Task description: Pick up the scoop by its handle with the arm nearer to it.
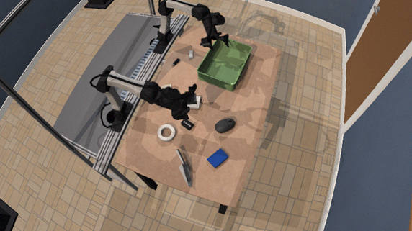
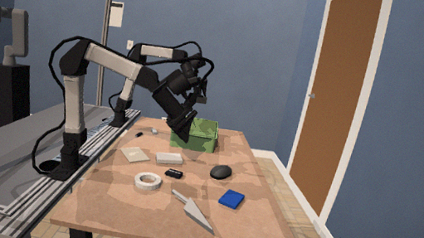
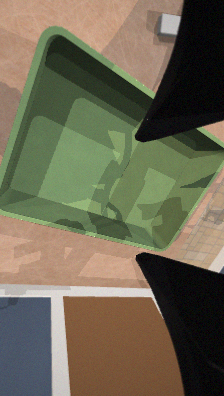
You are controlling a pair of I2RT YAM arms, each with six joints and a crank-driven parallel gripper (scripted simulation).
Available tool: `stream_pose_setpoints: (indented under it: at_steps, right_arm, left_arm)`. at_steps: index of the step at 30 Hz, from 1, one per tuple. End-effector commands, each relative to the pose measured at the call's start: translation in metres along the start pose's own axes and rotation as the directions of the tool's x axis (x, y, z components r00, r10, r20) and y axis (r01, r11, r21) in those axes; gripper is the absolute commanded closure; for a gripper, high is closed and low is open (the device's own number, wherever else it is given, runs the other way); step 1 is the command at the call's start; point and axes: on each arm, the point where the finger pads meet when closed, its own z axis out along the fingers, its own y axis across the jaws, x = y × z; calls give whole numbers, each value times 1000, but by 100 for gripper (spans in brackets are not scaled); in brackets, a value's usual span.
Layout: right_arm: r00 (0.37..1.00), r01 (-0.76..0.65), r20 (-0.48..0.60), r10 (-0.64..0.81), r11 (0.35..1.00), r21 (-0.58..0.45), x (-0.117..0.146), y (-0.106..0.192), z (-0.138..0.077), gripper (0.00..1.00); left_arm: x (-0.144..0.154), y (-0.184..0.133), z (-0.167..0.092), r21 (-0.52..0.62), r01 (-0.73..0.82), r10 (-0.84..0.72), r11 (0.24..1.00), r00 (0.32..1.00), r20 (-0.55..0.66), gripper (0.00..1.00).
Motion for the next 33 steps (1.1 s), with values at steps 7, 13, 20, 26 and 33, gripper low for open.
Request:
stream_pose_setpoints:
  at_steps: [7, 13, 20, 26, 33]
  right_arm:
    - [880, -395, -158, 448, 875, 281, 42, -55, 3, 57]
    - [728, -543, -175, 663, 714, 443, 66, -93, 7, 57]
    - [582, -616, -153, 799, 555, 559, 83, -124, 11, 57]
    - [472, -642, -126, 872, 438, 629, 94, -144, 13, 57]
    - [376, -654, -83, 923, 327, 682, 103, -168, 18, 57]
  left_arm:
    - [-78, 21, 62, -213, 128, -85, 969, 977, 198, 0]
    - [-149, -2, 98, -238, 240, -134, 941, 912, 389, 0]
    - [-222, -48, 119, -176, 357, -193, 917, 786, 587, 0]
    - [-275, -95, 121, -66, 439, -257, 896, 634, 729, 0]
    - [-326, -175, 113, 134, 474, -363, 870, 432, 826, 0]
